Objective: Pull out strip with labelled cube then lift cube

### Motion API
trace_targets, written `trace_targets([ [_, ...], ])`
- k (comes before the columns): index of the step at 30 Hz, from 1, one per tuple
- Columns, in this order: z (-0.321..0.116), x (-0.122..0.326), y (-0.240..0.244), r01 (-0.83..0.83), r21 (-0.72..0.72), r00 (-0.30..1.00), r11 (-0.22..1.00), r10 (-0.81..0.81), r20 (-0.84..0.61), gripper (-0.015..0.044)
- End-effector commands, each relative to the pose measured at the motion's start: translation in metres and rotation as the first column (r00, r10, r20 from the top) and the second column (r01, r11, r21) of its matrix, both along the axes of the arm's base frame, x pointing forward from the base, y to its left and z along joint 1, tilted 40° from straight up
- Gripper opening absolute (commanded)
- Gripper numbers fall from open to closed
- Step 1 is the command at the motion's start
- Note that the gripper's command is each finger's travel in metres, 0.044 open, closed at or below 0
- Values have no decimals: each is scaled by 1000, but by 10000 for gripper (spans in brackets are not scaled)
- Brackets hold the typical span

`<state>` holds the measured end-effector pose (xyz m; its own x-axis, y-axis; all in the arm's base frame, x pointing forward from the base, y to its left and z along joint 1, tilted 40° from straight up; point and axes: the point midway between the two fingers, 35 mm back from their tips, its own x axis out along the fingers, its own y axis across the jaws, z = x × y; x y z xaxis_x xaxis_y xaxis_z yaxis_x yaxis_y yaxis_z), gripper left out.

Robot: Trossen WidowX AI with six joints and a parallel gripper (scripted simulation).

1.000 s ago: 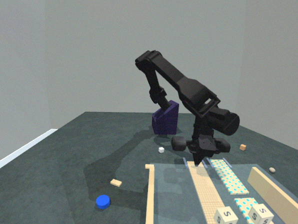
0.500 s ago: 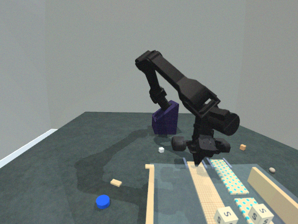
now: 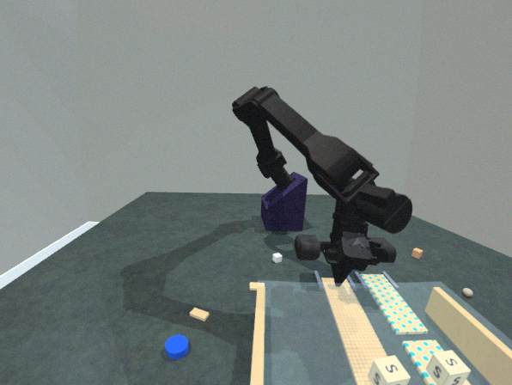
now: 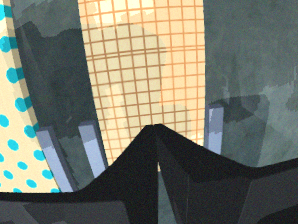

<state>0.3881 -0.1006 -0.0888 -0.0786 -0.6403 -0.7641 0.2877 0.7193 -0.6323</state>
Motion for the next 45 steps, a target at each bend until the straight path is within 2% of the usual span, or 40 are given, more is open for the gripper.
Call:
trace_targets([
  [1,-1,1,-2,0,-2,1000,1000,0,1,0],
  [45,-11,-56,12,0,-1,1000,1000,0,-2,0],
])
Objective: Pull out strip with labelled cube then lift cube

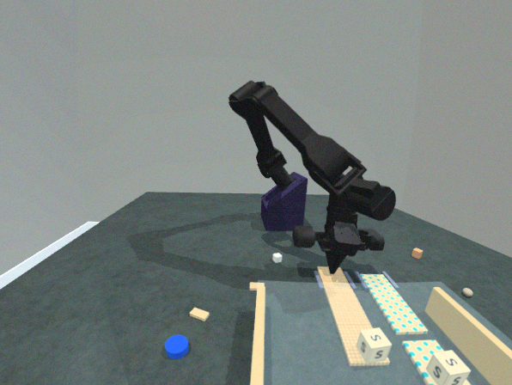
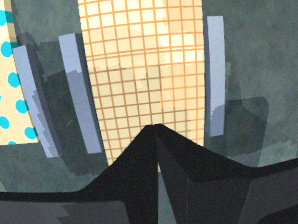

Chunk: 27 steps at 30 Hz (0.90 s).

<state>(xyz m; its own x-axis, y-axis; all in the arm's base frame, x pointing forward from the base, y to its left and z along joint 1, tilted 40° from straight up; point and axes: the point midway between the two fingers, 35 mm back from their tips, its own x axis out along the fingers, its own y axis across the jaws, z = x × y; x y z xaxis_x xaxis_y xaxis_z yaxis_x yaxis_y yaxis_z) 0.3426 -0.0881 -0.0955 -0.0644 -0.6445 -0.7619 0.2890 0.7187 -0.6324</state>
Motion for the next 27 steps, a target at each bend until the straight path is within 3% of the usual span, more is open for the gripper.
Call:
trace_targets([
  [1,-4,-12,0,8,4,1000,1000,-8,-14,0],
  [27,-9,-50,10,8,5,1000,1000,-8,-16,0],
])
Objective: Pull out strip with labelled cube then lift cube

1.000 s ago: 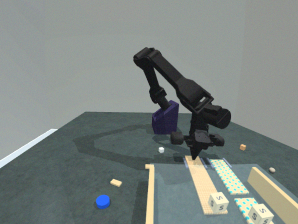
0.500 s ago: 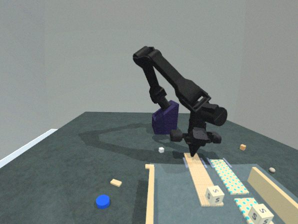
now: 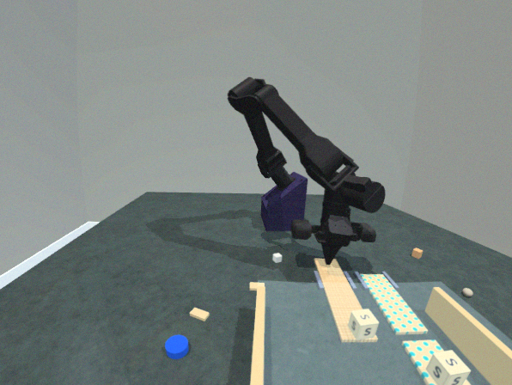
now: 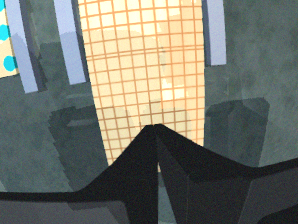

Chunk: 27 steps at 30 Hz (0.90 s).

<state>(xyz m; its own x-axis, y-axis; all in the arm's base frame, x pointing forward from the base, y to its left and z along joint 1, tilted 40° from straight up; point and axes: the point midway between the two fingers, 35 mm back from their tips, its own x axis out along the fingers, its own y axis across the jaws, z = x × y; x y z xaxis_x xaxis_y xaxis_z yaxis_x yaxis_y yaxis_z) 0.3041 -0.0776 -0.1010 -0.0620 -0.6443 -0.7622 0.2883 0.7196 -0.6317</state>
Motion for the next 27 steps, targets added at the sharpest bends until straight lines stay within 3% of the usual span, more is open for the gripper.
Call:
trace_targets([
  [1,-4,-13,0,10,4,1000,1000,-10,-18,0],
  [27,-9,-51,10,10,5,1000,1000,-10,-20,0],
])
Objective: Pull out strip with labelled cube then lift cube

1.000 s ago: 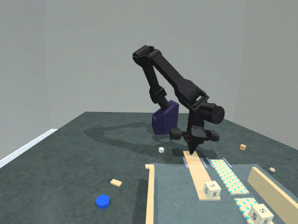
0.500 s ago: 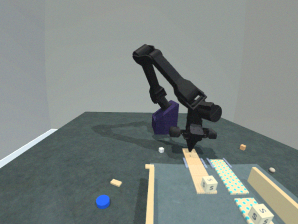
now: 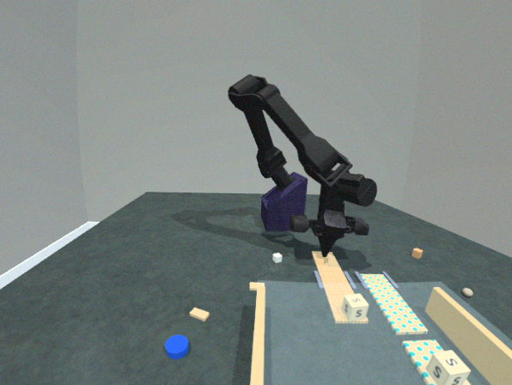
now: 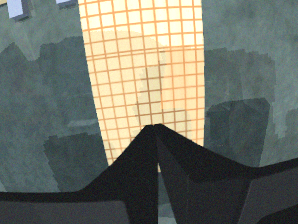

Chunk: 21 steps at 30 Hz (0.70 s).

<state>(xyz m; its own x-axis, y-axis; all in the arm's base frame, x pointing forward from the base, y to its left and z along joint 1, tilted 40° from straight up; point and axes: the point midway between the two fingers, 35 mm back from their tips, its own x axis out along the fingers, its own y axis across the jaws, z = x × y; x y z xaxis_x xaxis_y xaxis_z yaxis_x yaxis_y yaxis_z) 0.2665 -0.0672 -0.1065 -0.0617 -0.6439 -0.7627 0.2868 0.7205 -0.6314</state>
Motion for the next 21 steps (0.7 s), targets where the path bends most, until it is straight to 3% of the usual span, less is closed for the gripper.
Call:
trace_targets([
  [1,-3,-14,0,12,4,1000,1000,-12,-20,0],
  [21,-7,-44,7,12,5,1000,1000,-12,-21,0],
])
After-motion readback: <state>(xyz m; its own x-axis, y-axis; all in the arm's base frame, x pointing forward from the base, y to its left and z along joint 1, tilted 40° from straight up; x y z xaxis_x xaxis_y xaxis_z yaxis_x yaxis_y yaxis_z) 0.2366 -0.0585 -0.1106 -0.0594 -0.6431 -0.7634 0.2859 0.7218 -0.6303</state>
